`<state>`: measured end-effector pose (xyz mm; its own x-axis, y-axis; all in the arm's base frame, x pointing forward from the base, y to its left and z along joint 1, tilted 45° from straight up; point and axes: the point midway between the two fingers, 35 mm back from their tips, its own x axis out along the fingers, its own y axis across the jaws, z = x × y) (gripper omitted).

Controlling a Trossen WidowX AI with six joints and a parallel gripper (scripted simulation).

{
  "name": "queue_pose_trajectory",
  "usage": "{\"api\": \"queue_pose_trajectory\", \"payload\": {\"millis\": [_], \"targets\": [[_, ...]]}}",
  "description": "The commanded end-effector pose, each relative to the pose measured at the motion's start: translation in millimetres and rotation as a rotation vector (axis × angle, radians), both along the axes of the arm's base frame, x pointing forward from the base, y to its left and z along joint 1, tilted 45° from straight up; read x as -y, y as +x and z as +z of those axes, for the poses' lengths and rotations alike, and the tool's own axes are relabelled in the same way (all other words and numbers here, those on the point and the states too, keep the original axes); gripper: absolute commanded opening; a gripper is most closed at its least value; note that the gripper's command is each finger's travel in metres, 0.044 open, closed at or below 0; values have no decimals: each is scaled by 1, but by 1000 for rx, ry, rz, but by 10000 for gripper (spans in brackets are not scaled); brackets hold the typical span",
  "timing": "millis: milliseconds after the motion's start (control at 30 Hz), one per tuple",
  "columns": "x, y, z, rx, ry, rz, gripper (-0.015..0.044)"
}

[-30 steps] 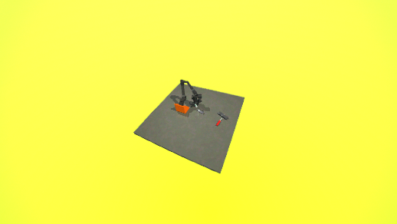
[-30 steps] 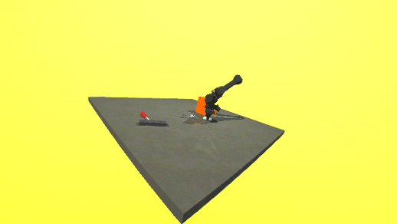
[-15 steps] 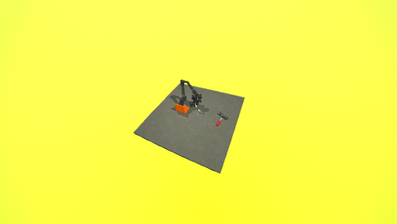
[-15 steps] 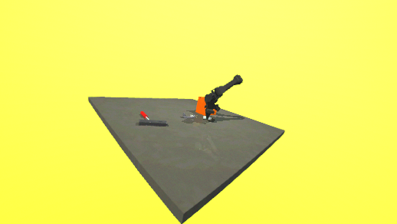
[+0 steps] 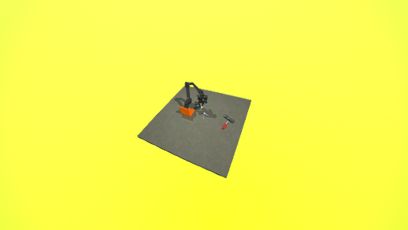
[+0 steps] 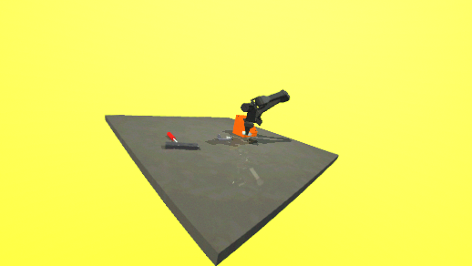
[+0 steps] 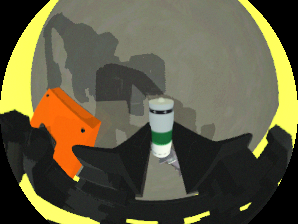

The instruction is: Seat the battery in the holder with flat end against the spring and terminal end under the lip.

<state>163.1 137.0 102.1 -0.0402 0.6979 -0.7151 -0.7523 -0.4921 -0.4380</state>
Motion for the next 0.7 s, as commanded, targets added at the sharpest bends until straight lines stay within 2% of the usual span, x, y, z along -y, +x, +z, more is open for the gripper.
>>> {"api": "queue_pose_trajectory", "payload": {"millis": [0,667], "targets": [[3,12,1,-134,-4,-133,82],[32,75,-13,-966,-57,-995,82]]}}
